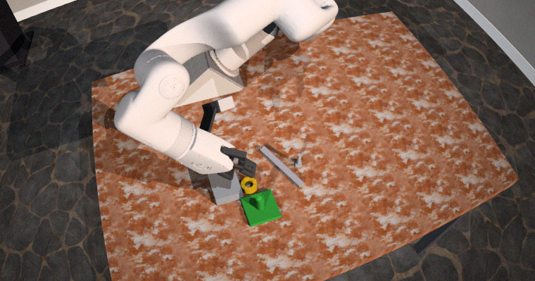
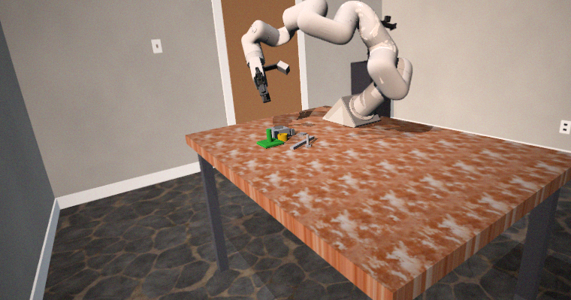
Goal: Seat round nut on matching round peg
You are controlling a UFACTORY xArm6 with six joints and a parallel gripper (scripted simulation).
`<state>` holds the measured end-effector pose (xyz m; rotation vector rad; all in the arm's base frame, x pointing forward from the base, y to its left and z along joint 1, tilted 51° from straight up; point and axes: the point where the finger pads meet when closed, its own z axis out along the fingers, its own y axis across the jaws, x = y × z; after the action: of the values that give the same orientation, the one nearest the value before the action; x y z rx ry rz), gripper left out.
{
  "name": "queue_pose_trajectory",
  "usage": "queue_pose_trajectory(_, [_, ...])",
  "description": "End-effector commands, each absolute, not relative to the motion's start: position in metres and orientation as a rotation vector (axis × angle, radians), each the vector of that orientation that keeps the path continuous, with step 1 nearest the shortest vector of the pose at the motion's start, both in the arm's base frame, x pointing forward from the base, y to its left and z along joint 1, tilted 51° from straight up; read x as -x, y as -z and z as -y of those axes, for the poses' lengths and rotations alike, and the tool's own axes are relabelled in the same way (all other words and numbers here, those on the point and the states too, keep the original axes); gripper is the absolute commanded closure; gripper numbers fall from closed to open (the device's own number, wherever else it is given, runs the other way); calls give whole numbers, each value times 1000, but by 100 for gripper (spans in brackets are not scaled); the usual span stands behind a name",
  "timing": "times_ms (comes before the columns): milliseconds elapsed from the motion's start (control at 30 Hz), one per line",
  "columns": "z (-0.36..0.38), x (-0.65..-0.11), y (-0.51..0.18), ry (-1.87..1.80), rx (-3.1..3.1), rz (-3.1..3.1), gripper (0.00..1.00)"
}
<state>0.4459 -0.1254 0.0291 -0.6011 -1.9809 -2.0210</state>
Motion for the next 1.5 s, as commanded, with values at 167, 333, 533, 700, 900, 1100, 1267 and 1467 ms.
queue_pose_trajectory(167, [103,-446,-23,2070,177,2423,40])
queue_pose_trajectory(333, [97,-444,-21,2060,4,2538,40])
queue_pose_trajectory(533, [85,-439,-17,2005,-392,2729,40])
queue_pose_trajectory(700, [76,-434,-14,1925,-755,2833,40])
queue_pose_trajectory(900, [70,-429,-12,1843,-1052,2876,40])
queue_pose_trajectory(1100, [62,-421,-9,1701,-1478,2871,40])
queue_pose_trajectory(1267, [57,-415,-7,1579,-1794,2819,40])
queue_pose_trajectory(1467, [54,-411,-6,1487,-2009,2757,40])
